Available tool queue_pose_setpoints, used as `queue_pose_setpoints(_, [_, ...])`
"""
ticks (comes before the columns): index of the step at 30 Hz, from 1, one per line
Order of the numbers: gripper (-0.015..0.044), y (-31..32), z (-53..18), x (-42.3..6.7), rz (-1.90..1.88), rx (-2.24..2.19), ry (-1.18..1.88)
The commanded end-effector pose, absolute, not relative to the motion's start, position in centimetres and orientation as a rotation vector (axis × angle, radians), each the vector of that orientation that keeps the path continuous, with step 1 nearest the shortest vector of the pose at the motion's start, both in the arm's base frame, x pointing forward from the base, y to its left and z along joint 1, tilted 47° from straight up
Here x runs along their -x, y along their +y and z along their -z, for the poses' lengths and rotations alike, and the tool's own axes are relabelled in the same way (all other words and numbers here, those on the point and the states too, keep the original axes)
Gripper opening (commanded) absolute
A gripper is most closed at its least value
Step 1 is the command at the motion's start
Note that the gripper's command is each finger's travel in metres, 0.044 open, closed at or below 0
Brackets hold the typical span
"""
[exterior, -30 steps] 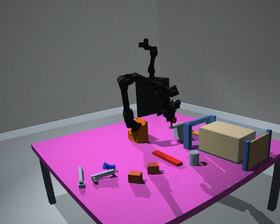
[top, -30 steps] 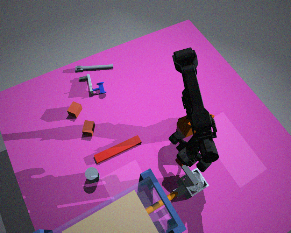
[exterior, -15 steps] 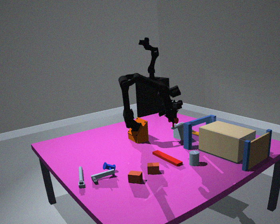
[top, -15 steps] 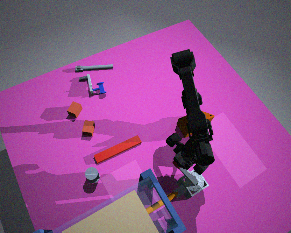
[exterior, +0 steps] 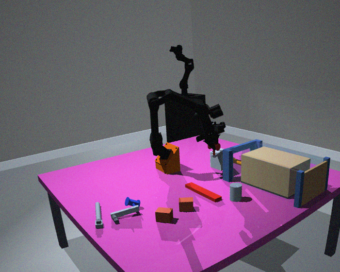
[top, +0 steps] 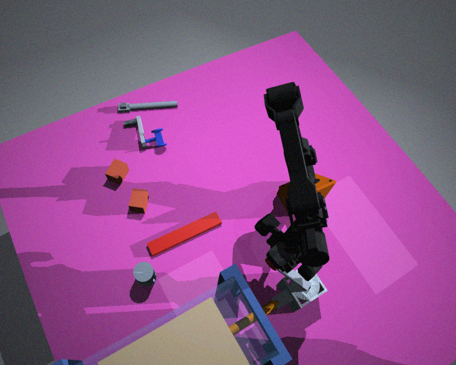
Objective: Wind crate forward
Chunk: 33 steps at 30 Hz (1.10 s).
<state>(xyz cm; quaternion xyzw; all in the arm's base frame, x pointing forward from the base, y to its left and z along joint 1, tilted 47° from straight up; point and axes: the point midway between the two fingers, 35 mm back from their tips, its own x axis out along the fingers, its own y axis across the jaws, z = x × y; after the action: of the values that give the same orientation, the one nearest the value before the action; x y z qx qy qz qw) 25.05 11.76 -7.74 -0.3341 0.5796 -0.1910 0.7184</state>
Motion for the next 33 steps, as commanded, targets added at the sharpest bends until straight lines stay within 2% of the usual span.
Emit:
queue_pose_setpoints(1, [0.0000,11.8,8.2,-25.9,0.431,0.721,1.277])
queue_pose_setpoints(33, [0.0000,13.0,10.2,-29.1,0.431,0.720,1.275])
